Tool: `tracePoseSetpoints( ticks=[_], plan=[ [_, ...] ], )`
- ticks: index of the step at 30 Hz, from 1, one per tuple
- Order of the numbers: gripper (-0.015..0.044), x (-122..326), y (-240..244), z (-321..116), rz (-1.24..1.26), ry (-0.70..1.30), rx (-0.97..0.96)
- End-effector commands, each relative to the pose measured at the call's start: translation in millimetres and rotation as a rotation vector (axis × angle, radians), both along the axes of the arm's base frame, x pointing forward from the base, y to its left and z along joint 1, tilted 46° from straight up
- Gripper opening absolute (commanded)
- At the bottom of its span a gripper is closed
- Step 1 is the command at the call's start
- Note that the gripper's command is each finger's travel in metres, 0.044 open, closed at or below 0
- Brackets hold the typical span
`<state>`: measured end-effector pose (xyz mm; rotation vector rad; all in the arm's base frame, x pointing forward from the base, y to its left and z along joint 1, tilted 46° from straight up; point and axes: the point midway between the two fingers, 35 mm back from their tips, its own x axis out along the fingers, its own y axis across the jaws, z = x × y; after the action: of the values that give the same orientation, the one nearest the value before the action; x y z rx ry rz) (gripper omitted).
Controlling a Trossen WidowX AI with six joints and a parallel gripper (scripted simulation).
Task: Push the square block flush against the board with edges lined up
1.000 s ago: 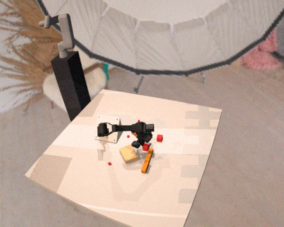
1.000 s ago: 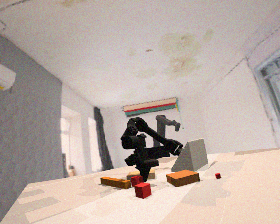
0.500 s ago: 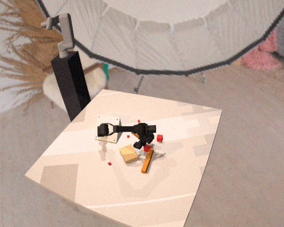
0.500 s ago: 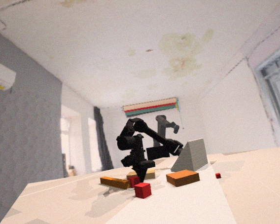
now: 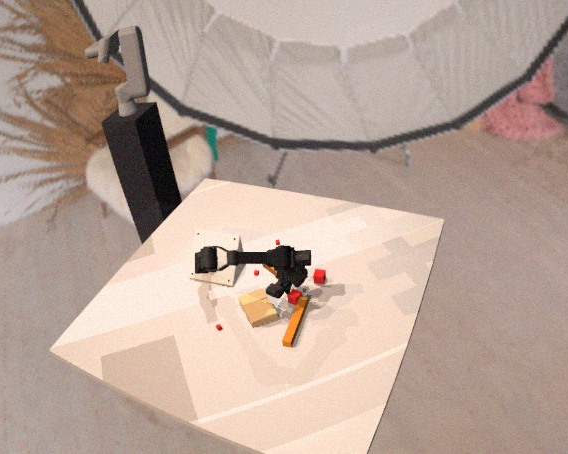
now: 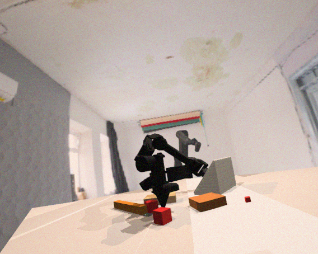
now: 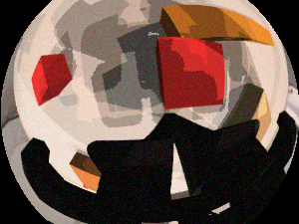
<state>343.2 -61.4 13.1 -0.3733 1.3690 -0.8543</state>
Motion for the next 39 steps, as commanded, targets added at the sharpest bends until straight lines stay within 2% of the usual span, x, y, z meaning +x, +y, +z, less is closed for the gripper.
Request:
tracePoseSetpoints(
  ticks=[1, 19, 23, 29, 39],
  plan=[
    [0.0000, -5, 2, 1, -0.002, -0.012, 0.000],
    [0.0000, -27, 8, -5, 0.001, 0.004, -0.004],
    [0.0000, -26, 45, 31, -0.002, -0.009, 0.002],
    [0.0000, -26, 47, 34, -0.006, -0.014, 0.002],
    [0.0000, -23, 21, 60, -0.227, -0.239, -0.008]
  ],
)
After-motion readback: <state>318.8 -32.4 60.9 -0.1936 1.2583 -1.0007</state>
